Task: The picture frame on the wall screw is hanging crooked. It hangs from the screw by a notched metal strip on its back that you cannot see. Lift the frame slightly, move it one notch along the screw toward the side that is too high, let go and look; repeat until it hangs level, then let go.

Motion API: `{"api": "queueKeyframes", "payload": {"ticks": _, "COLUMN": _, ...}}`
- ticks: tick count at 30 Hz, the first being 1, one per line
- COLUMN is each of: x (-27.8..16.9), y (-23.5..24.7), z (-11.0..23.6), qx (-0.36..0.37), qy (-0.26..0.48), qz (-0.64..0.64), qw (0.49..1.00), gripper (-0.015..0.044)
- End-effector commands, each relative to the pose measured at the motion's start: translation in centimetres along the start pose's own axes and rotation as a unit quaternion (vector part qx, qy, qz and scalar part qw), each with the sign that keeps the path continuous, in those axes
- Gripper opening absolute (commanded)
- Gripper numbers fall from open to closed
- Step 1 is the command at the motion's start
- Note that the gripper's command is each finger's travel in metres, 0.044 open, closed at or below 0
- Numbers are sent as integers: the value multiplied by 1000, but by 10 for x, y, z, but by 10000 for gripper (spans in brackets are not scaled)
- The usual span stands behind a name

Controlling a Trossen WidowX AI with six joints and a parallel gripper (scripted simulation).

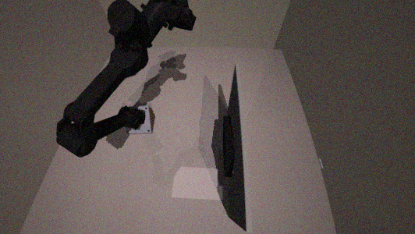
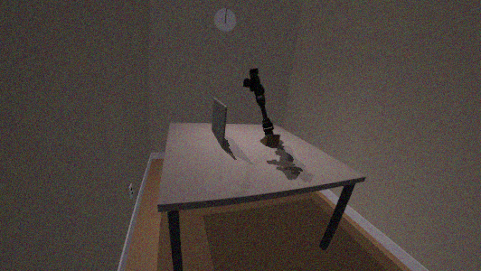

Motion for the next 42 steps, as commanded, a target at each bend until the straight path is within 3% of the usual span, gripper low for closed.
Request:
{"api": "queueKeyframes", "payload": {"ticks": 1, "x": 39, "y": 10, "z": 35, "qx": -9, "qy": -63, "qz": 74, "qw": 995, "gripper": 260}}
{"api": "queueKeyframes", "payload": {"ticks": 10, "x": 112, "y": 14, "z": 143, "qx": -68, "qy": -226, "qz": 265, "qw": 935, "gripper": 260}}
{"api": "queueKeyframes", "payload": {"ticks": 20, "x": 143, "y": -27, "z": 259, "qx": -203, "qy": -373, "qz": 441, "qw": 791, "gripper": 260}}
{"api": "queueKeyframes", "payload": {"ticks": 42, "x": 143, "y": -31, "z": 265, "qx": -214, "qy": -381, "qz": 451, "qw": 778, "gripper": 260}}
Point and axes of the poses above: the point midway between the two fingers, 35 mm back from their tips, its own z axis back along the fingers, its own y axis across the jaws, x = y × z, the point moved 8 cm from there along z, back along the fingers, and after that the axes turned 11 degrees about -z, right-handed, at the moved point
